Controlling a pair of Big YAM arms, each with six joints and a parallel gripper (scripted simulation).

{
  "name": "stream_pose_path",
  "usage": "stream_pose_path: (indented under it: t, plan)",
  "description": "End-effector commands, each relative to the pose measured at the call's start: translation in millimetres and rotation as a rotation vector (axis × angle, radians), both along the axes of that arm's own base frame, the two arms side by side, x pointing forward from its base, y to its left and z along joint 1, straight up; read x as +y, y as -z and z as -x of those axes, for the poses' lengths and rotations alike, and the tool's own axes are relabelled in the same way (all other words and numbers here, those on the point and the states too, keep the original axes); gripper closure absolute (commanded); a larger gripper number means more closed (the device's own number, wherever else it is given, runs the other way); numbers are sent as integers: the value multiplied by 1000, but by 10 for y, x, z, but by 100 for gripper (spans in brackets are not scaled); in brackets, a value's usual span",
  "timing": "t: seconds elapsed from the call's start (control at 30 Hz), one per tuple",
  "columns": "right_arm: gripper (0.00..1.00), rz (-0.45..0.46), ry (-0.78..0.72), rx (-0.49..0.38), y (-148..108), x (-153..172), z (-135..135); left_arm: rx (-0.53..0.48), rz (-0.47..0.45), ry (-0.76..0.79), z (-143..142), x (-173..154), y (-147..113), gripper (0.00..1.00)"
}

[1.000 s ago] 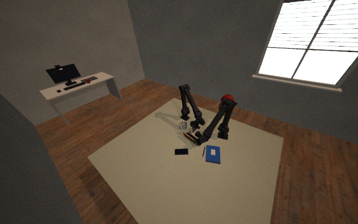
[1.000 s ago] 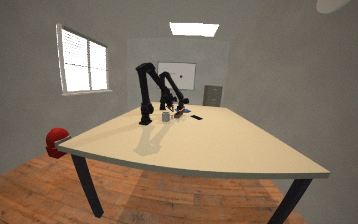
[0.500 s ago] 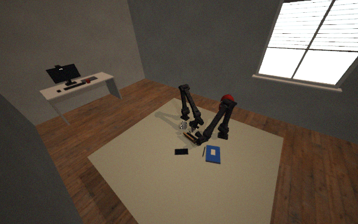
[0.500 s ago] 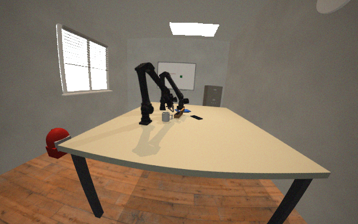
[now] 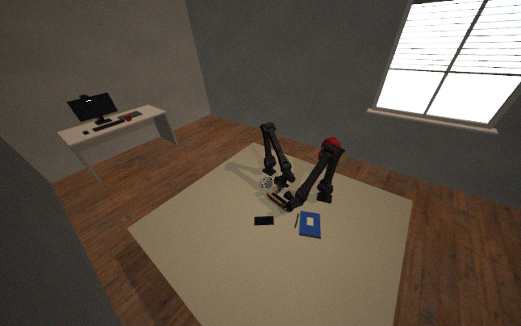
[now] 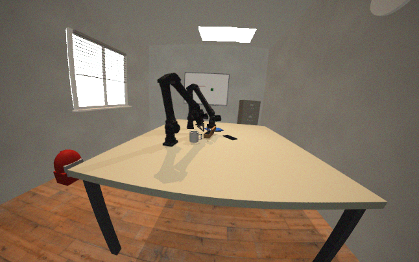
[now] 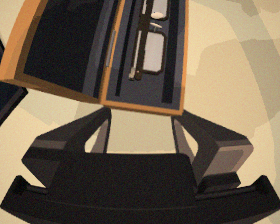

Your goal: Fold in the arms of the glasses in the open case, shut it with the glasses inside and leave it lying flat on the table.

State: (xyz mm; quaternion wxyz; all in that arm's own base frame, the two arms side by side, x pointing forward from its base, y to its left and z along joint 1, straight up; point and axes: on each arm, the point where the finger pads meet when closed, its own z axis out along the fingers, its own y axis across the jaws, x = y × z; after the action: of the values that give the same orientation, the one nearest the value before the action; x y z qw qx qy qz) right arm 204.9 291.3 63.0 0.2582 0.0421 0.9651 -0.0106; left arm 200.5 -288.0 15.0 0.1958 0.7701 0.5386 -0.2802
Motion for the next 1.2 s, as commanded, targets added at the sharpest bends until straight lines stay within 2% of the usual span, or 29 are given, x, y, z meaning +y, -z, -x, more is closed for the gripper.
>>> stream_pose_path:
  t: [0.0,0.2,0.23,0.27,0.43,0.57,0.8,0.93,1.07,1.17]
  plan:
    - [100,-57,-6,-22,-196,154,-115,-18,19,0,-43,-3,-76,43]
    - [100,-62,-6,-25,-232,195,-177,-18,19,0,-43,-3,-76,43]
    - [100,-41,-6,-16,-164,130,-160,-18,19,0,-43,-3,-76,43]
    - [100,-72,-6,-29,-273,220,-209,-18,19,0,-43,-3,-76,43]
    - [100,-62,-5,-26,-246,190,-245,-18,19,0,-43,-3,-76,43]
    - [100,-79,-5,-34,-324,194,-294,-18,19,0,-43,-3,-76,43]
    - [100,-39,-11,-16,-188,90,-268,-18,19,0,-43,-3,-76,43]
    - [100,-79,-5,-36,-347,173,-379,-18,19,0,-43,-3,-76,43]
    - [100,-59,-5,-28,-278,106,-394,-18,19,0,-43,-3,-76,43]
    - [100,-74,-5,-36,-342,136,-436,-18,19,0,-43,-3,-76,43]
